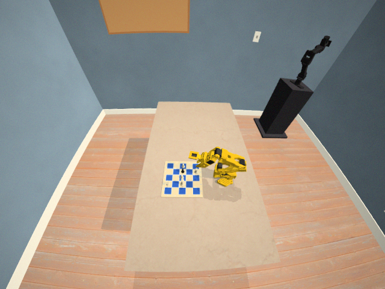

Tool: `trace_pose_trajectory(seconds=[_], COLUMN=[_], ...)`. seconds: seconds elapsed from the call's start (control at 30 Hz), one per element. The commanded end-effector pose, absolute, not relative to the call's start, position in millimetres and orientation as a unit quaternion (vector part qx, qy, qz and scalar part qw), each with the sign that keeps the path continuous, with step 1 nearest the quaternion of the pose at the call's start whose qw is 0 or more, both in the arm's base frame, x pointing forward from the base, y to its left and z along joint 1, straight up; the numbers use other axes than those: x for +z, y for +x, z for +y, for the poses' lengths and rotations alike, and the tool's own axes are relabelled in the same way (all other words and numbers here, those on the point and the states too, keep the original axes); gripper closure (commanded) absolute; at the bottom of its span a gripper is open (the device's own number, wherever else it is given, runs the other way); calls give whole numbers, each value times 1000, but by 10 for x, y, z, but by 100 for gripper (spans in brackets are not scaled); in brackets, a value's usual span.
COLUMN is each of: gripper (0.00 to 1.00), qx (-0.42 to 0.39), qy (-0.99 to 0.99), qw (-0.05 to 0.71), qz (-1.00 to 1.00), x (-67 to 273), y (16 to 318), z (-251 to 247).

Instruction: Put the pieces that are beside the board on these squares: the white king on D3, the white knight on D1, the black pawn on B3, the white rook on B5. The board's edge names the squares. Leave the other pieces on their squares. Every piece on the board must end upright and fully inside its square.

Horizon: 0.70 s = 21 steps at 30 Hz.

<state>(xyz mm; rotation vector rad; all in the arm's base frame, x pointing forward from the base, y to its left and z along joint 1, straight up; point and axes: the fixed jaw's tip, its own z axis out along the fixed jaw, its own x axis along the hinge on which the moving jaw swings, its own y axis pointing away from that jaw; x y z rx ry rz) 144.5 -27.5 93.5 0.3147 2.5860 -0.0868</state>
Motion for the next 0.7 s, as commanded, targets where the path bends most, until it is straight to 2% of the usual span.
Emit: trace_pose_trajectory(seconds=[0.0,0.43,0.67], gripper=[87,64,60], qx=[-34,-65,-64], qy=[132,372,410], qw=[257,145,127], qz=[957,914,901], x=[960,1067,1040], y=[1445,1382,1315], z=[-317,-1323,-1509])
